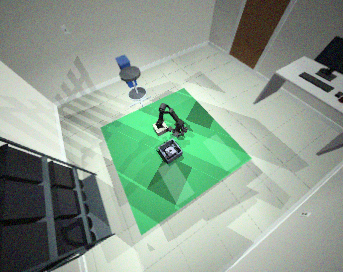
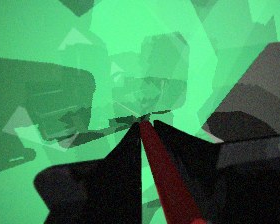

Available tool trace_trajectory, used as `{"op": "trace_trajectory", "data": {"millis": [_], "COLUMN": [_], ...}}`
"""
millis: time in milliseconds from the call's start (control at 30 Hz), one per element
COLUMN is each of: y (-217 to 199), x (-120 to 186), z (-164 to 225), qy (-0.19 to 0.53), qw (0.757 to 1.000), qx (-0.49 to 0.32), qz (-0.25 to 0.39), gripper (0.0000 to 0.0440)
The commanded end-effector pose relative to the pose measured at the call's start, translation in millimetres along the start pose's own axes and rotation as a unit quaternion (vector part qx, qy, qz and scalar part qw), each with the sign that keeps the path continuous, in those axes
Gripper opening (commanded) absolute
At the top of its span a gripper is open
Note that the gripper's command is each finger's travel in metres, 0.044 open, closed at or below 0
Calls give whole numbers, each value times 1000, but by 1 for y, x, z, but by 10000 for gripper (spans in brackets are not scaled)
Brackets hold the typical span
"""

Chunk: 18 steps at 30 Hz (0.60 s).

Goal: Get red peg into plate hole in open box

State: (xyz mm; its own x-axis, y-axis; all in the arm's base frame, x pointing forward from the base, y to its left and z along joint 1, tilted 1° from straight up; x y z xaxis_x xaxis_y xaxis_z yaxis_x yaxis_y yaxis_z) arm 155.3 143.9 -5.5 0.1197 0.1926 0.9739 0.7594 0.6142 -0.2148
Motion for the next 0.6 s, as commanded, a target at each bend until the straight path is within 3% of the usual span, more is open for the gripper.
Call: {"op": "trace_trajectory", "data": {"millis": [0,567], "y": [8,16], "x": [16,94], "z": [-4,-38], "qy": [-14,-58], "qw": [1000,996], "qx": [5,-23], "qz": [-14,-56], "gripper": [0,0]}}
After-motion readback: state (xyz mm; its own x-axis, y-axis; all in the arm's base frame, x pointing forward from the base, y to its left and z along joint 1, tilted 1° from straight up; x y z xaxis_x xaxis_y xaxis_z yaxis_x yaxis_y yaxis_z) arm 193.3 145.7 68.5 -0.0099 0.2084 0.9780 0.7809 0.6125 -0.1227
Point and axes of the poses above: the point midway between the two fingers, 35 mm back from their tips, its own x axis back along the fingers, its own y axis across the jaws, z = x × y, the point moved 2 cm from there along x, back along the fingers, and after that the axes turned 13 degrees about -x, right-handed, at the moved point
